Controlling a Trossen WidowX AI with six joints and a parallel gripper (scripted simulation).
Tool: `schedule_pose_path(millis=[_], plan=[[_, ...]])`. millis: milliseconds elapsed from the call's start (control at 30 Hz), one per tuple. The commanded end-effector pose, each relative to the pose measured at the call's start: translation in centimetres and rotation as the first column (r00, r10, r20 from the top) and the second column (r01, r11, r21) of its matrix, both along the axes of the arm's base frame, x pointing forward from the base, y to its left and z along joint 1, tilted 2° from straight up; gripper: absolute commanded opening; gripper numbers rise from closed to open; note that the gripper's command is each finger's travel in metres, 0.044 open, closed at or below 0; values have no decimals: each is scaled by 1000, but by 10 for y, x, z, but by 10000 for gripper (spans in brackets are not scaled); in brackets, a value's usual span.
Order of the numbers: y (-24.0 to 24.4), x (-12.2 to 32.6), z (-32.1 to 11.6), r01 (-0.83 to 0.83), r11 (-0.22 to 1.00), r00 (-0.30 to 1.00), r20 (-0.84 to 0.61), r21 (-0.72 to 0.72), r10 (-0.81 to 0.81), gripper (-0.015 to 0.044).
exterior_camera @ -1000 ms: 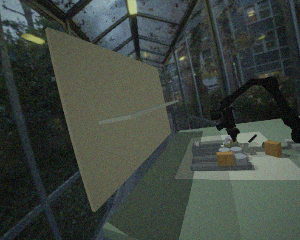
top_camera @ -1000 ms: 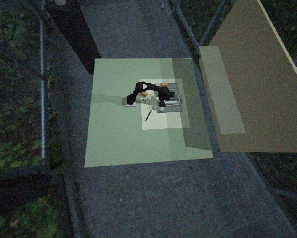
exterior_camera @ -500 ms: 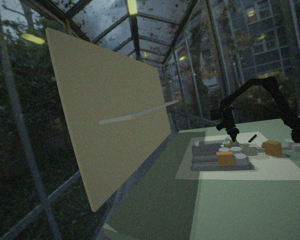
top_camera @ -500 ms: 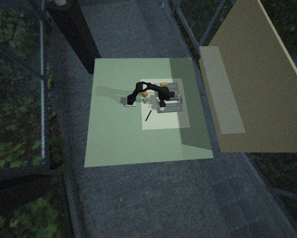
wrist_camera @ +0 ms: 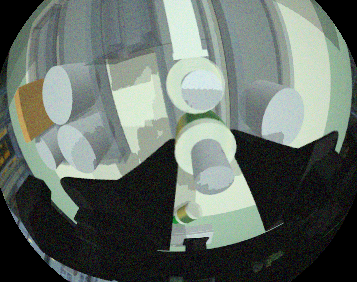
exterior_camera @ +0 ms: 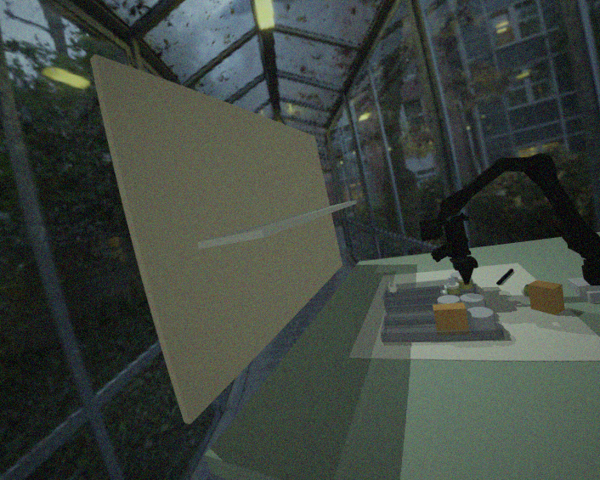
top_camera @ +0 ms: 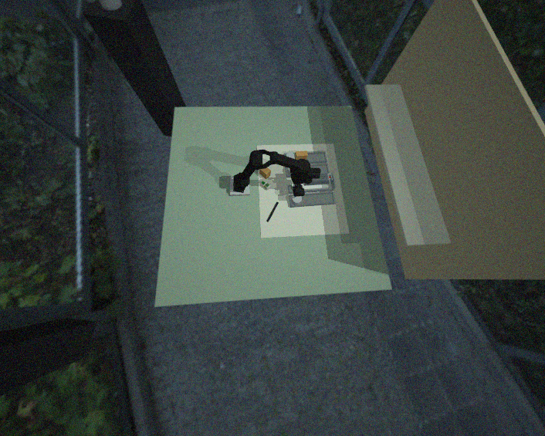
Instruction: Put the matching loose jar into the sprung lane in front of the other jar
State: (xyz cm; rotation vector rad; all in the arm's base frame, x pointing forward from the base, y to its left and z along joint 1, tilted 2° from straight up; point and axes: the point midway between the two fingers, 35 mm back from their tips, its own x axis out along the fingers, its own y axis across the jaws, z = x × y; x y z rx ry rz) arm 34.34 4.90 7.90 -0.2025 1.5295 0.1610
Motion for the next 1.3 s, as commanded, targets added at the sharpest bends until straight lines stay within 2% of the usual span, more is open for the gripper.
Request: schedule_pose_path(millis=[0, 1267], plan=[[1, 7, 1, 6, 1000, 1000, 28, 6, -6, 0], [1, 6, -11, 6, 1000, 1000, 28, 6, -6, 0]])
